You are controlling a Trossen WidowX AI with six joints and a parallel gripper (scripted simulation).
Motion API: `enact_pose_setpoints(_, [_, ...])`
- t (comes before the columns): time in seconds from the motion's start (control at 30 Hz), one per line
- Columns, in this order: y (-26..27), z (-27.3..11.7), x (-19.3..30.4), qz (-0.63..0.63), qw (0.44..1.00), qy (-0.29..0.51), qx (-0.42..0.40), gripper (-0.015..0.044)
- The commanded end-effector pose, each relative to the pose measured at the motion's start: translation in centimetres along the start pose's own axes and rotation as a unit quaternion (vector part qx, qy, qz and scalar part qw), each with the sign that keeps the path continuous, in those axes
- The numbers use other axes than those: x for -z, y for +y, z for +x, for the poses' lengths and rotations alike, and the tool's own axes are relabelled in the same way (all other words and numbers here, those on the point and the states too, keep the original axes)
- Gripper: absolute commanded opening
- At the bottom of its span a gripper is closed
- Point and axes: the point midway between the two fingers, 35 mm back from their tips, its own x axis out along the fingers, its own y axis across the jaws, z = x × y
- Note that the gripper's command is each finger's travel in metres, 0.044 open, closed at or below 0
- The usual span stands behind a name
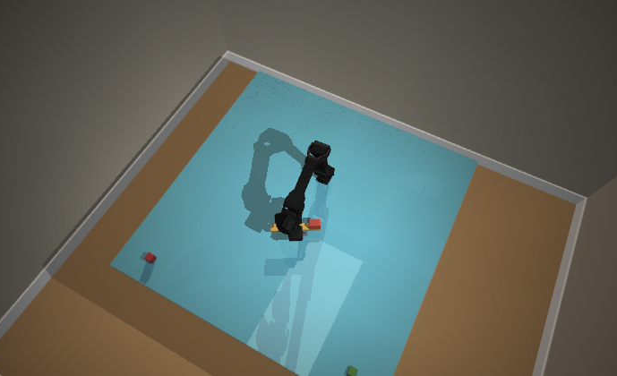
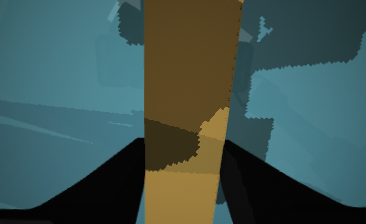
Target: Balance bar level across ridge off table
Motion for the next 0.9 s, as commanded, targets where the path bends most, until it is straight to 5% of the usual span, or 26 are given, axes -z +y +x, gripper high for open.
enact_pose_setpoints(0.0, [0.0, 0.04, 0.01, 0.0, 1.0, 0.0, 0.001, 0.0])
enact_pose_setpoints(0.7, [0.0, 0.04, 0.01, 0.0, 1.0, 0.0, 0.001, 0.0])
enact_pose_setpoints(0.87, [0.0, 0.04, 0.01, 0.0, 1.0, 0.0, 0.001, 0.0131])
